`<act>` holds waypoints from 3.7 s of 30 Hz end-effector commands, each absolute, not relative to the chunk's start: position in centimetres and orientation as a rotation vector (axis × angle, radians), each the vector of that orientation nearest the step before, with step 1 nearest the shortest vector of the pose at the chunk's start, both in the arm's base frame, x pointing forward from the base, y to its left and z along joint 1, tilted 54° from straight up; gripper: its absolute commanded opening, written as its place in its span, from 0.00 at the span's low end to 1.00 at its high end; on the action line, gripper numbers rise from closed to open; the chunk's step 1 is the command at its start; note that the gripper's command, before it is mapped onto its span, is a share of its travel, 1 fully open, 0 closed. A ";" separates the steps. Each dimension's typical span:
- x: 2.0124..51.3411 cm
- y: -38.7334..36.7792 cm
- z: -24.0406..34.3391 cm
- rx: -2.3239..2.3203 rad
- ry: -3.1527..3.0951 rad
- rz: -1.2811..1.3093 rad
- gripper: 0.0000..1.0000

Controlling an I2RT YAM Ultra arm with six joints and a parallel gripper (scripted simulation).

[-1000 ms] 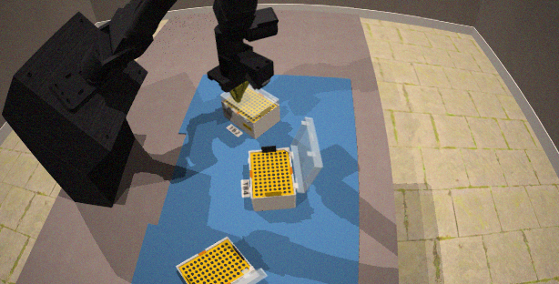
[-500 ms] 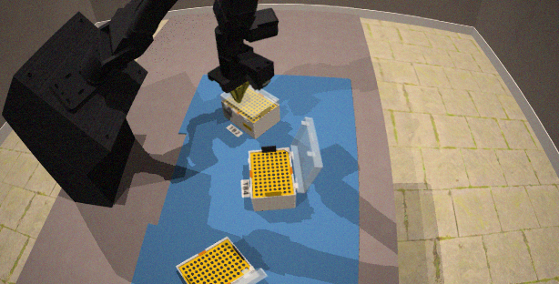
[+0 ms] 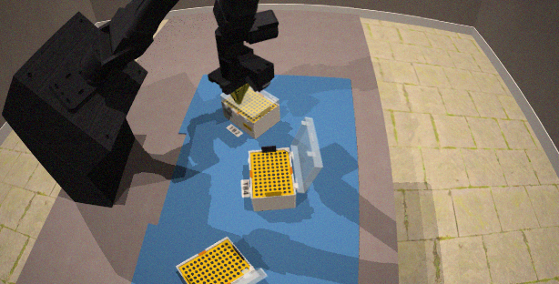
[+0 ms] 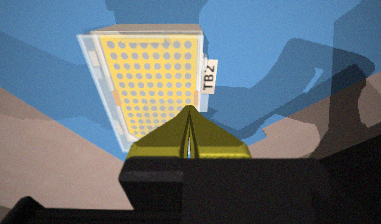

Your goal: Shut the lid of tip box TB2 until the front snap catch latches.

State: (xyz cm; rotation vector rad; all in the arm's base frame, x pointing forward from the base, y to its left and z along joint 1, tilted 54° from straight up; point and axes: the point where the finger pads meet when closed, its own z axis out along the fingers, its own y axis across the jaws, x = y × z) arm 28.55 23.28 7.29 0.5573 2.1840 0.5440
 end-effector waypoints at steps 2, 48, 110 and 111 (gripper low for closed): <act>28.6 23.4 7.4 0.554 2.180 0.550 0.00; 29.7 23.7 6.7 0.554 2.180 0.550 0.00; 29.8 23.7 6.6 0.554 2.180 0.550 0.00; 29.8 23.7 6.6 0.554 2.180 0.550 0.00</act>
